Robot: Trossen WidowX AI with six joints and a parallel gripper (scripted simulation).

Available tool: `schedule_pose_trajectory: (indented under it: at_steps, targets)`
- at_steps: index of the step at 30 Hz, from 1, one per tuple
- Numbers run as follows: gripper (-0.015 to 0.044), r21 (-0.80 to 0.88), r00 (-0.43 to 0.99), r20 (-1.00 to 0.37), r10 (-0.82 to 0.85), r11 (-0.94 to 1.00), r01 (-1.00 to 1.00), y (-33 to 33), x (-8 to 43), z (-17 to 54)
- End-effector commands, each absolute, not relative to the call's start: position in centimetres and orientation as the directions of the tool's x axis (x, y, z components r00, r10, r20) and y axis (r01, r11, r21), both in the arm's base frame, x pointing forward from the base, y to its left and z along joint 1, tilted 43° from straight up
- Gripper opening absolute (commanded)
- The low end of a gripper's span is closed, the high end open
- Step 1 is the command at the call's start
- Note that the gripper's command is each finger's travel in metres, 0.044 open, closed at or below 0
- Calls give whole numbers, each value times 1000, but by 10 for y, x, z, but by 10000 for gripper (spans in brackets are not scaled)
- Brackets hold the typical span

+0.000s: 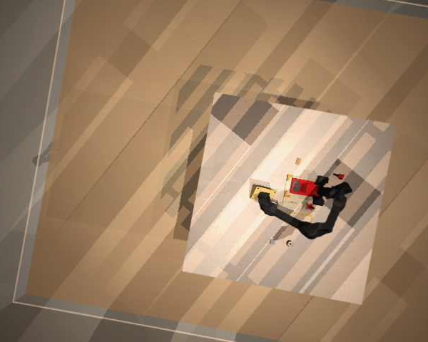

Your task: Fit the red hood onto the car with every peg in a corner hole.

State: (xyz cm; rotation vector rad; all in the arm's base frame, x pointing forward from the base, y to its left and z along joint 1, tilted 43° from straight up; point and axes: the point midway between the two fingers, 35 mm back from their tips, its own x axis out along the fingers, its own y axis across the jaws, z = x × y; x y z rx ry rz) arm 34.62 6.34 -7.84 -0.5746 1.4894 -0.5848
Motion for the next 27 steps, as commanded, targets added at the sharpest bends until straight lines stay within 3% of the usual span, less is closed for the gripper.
schedule_pose_trajectory:
  at_steps: [1, 10, 27]
  targets:
    - [0, -682, -10, -731, -682, 731, -5, 60, 343, -83]
    - [0, -678, -4, -735, -678, 735, 2, 62, 345, -81]
    - [440, -675, 1, -738, -675, 738, 7, 63, 346, -79]
